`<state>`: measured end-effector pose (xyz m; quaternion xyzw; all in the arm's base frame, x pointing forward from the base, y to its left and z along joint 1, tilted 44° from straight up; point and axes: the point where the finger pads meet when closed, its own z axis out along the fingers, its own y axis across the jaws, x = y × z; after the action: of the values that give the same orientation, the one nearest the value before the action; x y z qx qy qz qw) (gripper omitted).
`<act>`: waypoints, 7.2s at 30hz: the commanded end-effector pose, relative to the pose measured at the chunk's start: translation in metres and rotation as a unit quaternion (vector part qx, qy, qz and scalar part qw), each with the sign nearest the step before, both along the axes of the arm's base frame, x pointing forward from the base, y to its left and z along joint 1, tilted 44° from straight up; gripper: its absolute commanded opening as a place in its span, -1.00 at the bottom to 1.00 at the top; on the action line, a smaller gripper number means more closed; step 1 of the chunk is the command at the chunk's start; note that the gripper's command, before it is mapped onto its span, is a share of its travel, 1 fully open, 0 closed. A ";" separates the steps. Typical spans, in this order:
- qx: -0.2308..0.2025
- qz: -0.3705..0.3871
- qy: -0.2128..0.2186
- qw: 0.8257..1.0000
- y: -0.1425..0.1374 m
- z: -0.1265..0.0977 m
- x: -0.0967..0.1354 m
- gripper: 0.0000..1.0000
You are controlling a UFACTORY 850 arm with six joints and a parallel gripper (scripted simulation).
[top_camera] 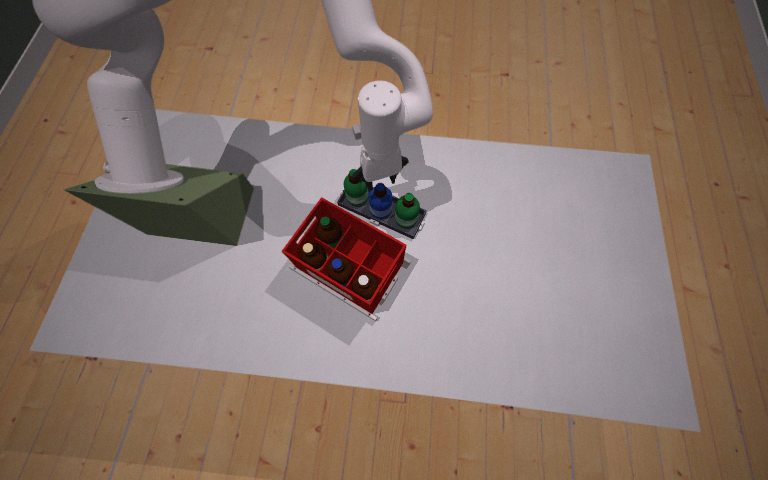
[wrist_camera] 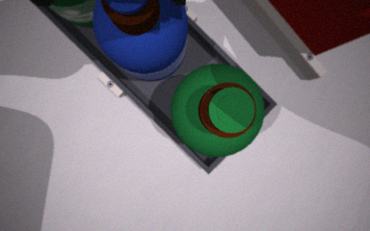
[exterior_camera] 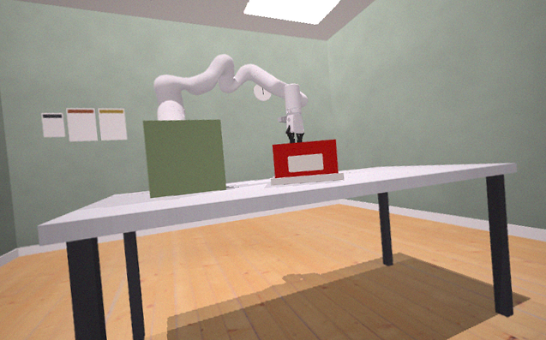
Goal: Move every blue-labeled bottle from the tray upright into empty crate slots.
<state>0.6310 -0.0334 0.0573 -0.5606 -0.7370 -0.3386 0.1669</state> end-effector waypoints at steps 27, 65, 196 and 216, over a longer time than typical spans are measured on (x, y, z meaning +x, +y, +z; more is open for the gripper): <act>0.000 -0.001 -0.001 1.000 -0.001 0.001 0.002 0.31; 0.000 -0.001 -0.001 1.000 0.013 -0.014 0.005 0.31; 0.000 -0.001 -0.001 1.000 0.025 -0.026 0.007 -1.00; 0.000 -0.001 -0.001 1.000 0.020 -0.021 0.006 -1.00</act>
<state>0.6363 -0.0114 0.0344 -0.5606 -0.7370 -0.3386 0.1670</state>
